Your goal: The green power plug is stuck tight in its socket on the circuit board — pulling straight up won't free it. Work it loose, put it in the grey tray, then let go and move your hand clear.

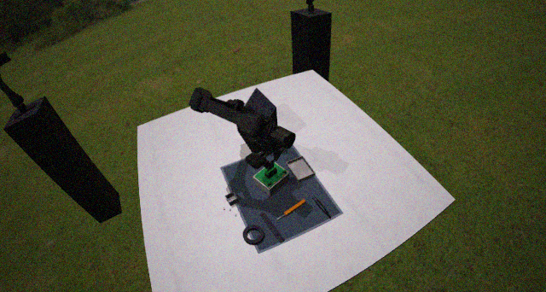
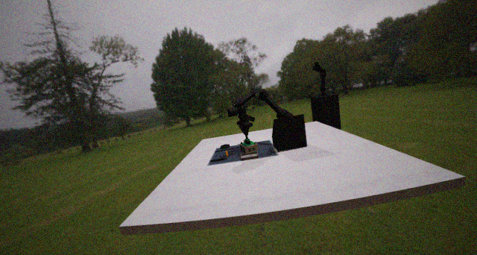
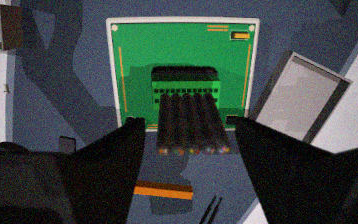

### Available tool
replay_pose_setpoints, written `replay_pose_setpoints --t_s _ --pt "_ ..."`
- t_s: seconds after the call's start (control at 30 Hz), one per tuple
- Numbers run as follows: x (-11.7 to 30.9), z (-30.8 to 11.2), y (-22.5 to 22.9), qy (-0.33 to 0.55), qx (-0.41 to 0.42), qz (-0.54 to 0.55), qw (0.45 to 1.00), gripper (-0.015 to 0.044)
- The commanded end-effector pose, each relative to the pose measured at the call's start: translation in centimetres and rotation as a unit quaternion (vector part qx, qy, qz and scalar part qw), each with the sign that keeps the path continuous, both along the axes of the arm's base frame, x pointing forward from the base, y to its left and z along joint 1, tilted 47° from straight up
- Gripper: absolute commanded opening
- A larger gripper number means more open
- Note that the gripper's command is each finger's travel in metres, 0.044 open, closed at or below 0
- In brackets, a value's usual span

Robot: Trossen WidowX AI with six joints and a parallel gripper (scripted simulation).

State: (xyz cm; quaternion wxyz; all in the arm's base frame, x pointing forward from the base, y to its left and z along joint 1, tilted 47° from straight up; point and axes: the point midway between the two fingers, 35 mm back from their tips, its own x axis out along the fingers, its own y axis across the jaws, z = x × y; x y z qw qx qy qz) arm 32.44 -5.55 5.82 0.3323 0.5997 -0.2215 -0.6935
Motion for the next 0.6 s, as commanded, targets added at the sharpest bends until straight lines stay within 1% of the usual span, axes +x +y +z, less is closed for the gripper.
replay_pose_setpoints --t_s 0.0,0.13,0.17,0.37,0.57 --pt "-0.17 -0.50 -0.71 0.003 -0.002 -0.001 1.000 0.0249" --pt "-0.21 -0.95 -1.20 0.003 -0.002 -0.001 1.000 0.0249" --pt "-0.22 -1.02 -1.27 0.005 -0.019 -0.002 1.000 0.0249" --pt "-0.22 -1.02 -1.27 0.005 -0.019 -0.002 1.000 0.0249" --pt "-0.22 -1.02 -1.27 0.005 -0.019 -0.002 1.000 0.0092"
